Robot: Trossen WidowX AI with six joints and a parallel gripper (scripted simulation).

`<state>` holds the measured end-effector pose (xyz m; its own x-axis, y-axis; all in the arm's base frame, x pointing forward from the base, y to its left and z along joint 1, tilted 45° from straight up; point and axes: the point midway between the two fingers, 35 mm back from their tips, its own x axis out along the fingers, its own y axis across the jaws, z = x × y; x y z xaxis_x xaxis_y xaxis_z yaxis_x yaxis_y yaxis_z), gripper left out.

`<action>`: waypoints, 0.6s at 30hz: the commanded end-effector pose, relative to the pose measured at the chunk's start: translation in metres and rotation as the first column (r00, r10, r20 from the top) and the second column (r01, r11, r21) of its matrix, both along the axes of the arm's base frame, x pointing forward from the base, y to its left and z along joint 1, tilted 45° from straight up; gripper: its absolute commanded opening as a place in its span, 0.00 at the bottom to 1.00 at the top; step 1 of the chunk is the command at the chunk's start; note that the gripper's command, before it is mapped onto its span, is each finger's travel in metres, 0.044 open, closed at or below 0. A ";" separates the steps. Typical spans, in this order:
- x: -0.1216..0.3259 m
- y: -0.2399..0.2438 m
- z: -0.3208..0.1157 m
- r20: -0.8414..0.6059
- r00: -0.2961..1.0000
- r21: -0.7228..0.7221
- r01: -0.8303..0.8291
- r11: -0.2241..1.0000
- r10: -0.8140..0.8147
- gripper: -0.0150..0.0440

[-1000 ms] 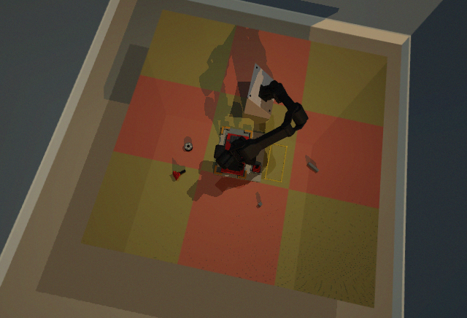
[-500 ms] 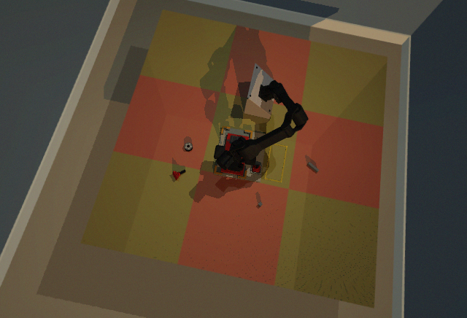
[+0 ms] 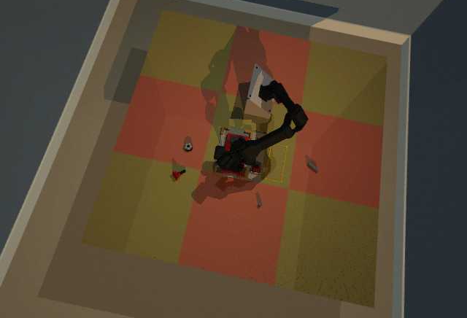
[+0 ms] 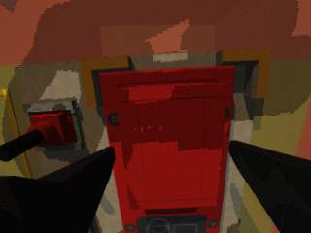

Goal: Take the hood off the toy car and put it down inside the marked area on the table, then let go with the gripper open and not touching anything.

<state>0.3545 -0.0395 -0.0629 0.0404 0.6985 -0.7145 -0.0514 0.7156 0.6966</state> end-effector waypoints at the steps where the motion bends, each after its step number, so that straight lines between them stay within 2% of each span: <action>1: 0.000 0.002 -0.002 -0.002 1.000 0.004 0.004 1.000 -0.004 1.00; 10: 0.000 0.005 -0.005 -0.002 1.000 0.005 0.004 1.000 -0.004 1.00; 14: 0.000 0.004 -0.003 0.000 1.000 0.000 0.000 1.000 0.000 0.82; 18: 0.000 0.004 -0.003 0.000 1.000 0.000 0.000 1.000 0.000 0.78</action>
